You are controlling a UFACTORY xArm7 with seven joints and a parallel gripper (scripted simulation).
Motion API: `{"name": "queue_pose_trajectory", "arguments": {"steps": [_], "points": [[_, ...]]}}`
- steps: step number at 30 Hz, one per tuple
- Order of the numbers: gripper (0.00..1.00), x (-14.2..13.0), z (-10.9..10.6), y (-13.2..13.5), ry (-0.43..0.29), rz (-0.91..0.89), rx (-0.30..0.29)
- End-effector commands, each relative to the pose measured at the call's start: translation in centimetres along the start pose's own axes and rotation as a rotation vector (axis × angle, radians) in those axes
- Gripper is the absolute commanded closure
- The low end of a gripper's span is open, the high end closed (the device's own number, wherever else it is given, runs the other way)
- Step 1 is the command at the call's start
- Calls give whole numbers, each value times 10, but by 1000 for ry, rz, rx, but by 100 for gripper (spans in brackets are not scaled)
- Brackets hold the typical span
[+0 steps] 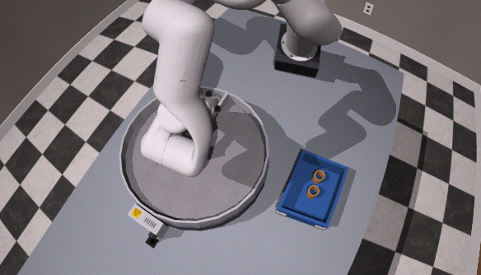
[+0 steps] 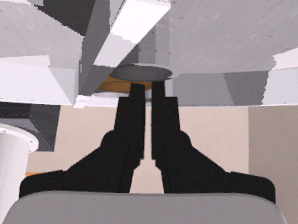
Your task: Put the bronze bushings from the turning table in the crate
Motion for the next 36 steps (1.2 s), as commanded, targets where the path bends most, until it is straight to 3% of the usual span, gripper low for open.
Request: {"name": "queue_pose_trajectory", "arguments": {"steps": [1,15,30,36], "points": [[100,0,-1,0,1,0,0],[100,-1,-3,0,1,0,0],[100,-34,-42,7,1,0,0],[100,-38,-47,8,1,0,0]]}}
Point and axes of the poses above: the point where the finger pads meet when closed, its own z axis out along the fingers, its own y axis across the jaws, x = y × z, the point moved 6 cm from there along -z, back along the fingers, and after that the axes turned 12 degrees about z, right-handed, at the moved point
